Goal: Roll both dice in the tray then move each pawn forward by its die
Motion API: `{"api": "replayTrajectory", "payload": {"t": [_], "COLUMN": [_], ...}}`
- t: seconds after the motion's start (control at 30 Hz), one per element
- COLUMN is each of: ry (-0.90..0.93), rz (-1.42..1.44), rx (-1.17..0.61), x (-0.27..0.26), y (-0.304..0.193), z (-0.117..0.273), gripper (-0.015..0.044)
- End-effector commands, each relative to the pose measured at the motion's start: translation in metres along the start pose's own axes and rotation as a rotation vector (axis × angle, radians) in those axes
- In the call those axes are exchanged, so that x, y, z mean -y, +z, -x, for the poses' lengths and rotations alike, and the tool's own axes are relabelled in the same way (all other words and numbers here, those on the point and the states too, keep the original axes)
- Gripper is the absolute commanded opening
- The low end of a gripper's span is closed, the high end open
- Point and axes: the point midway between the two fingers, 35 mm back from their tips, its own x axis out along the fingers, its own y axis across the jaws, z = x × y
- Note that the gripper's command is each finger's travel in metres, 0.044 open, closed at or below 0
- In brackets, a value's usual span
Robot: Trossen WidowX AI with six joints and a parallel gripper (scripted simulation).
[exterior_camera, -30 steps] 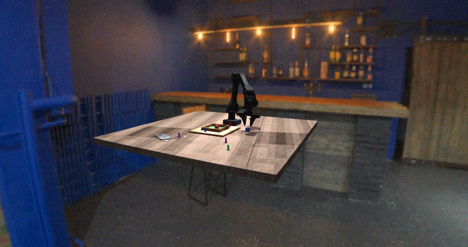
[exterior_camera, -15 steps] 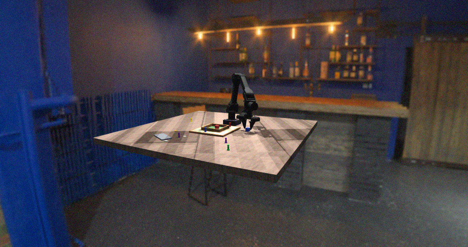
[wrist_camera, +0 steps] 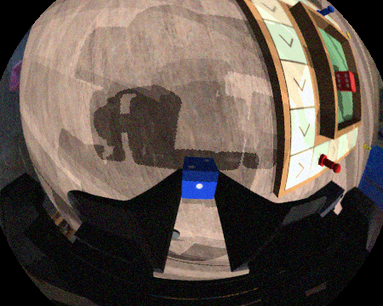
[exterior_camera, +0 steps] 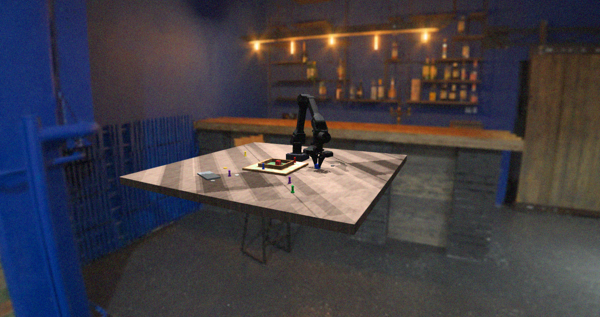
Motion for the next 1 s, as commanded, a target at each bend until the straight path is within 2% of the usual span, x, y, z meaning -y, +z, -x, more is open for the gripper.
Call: {"api": "replayTrajectory", "payload": {"t": [0.0, 0.07, 0.83, 0.97], "ry": [0.003, 0.011, 0.004, 0.003], "rz": [-0.003, 0.012, -0.002, -0.003], "rx": [-0.005, 0.001, -0.003, -0.004], "x": [-0.001, -0.002, -0.003, -0.002], "y": [-0.001, 0.0, 0.006, 0.006], "z": [0.0, 0.002, 0.119, 0.123], "gripper": [0.0045, 0.0, 0.0, 0.0]}}
